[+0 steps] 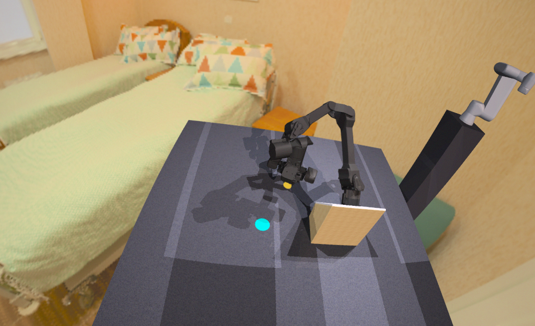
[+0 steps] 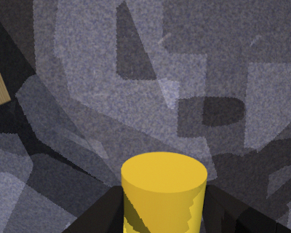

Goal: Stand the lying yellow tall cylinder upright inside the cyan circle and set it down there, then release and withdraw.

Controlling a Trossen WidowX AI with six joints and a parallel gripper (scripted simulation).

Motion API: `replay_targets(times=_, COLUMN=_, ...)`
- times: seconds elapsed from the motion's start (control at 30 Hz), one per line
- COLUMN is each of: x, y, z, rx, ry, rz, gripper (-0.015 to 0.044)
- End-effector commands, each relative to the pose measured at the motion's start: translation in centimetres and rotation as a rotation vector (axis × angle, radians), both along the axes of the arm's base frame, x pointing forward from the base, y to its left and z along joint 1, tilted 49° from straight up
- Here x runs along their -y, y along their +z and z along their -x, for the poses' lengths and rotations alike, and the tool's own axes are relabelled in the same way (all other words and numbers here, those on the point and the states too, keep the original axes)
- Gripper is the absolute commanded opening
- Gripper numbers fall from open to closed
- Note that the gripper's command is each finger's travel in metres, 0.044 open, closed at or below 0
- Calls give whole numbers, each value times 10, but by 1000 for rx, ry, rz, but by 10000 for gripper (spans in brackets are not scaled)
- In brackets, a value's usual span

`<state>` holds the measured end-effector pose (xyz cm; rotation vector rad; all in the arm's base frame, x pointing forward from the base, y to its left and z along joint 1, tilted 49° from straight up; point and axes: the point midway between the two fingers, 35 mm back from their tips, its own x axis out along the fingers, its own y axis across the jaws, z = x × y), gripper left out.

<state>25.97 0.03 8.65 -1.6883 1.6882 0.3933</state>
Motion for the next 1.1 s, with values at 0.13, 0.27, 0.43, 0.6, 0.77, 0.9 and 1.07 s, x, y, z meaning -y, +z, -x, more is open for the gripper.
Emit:
replay_targets(times=0.13, x=-16, y=-11, z=-14, rx=11, ry=-19, rz=-4, gripper=105)
replay_targets(times=0.27, x=-24, y=-16, z=-21, rx=17, ry=-25, rz=-5, gripper=105)
replay_targets(times=0.43, x=-34, y=-23, z=-30, rx=21, ry=-26, rz=-7, gripper=105)
replay_targets(times=0.6, x=-45, y=-31, z=-38, rx=25, ry=-26, rz=-9, gripper=105)
replay_targets(times=0.77, x=-56, y=-39, z=-45, rx=29, ry=-27, rz=-11, gripper=105)
replay_targets(times=0.9, x=-65, y=-46, z=-51, rx=32, ry=-27, rz=-13, gripper=105)
replay_targets(times=1.07, x=-77, y=-56, z=-57, rx=35, ry=-27, rz=-14, gripper=105)
